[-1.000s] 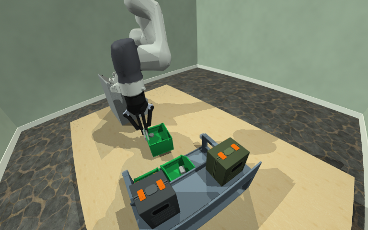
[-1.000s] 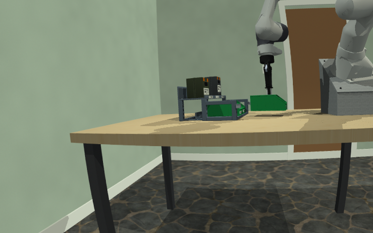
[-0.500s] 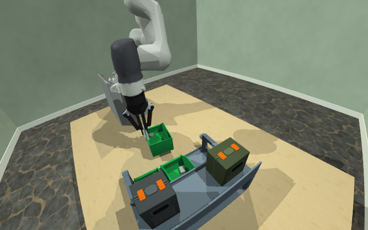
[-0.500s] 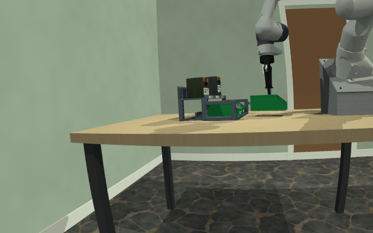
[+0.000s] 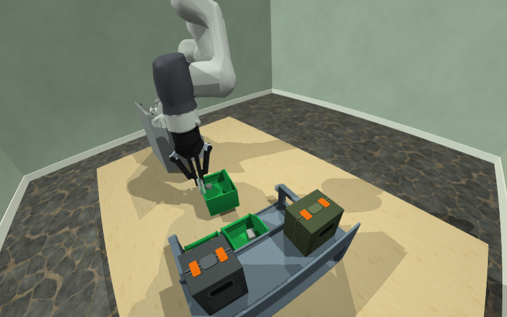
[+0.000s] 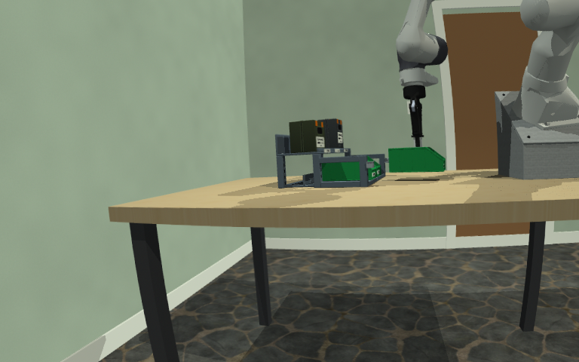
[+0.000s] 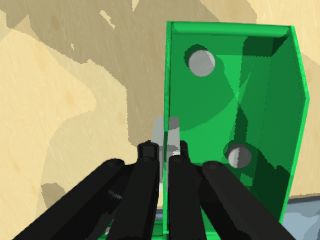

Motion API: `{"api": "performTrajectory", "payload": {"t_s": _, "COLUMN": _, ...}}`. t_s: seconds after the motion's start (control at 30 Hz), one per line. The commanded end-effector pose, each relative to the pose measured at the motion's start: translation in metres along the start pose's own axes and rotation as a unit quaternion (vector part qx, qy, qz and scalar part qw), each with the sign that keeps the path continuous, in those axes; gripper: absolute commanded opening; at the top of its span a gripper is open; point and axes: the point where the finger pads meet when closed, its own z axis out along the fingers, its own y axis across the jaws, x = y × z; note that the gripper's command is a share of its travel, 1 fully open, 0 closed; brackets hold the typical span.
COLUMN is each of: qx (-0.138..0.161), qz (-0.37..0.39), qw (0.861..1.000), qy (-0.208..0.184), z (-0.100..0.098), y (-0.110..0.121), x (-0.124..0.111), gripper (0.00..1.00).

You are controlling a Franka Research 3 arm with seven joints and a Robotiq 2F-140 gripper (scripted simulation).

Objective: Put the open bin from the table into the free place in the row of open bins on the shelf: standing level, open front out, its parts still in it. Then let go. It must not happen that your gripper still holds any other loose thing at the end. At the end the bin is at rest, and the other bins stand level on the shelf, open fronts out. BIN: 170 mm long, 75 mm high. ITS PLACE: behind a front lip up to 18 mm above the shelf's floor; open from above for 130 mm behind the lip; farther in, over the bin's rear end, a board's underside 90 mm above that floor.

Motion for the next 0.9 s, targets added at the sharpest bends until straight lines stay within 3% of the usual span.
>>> {"api": "performTrajectory", "payload": {"t_s": 0.0, "qx": 0.000, "qz": 0.000, "qw": 1.000, "qy": -0.001, "z": -0.002, "y": 0.000, "x": 0.000, "gripper": 0.00}}
{"api": "performTrajectory", "payload": {"t_s": 0.87, "qx": 0.000, "qz": -0.006, "qw": 1.000, "qy": -0.001, "z": -0.001, "y": 0.013, "x": 0.001, "gripper": 0.00}}
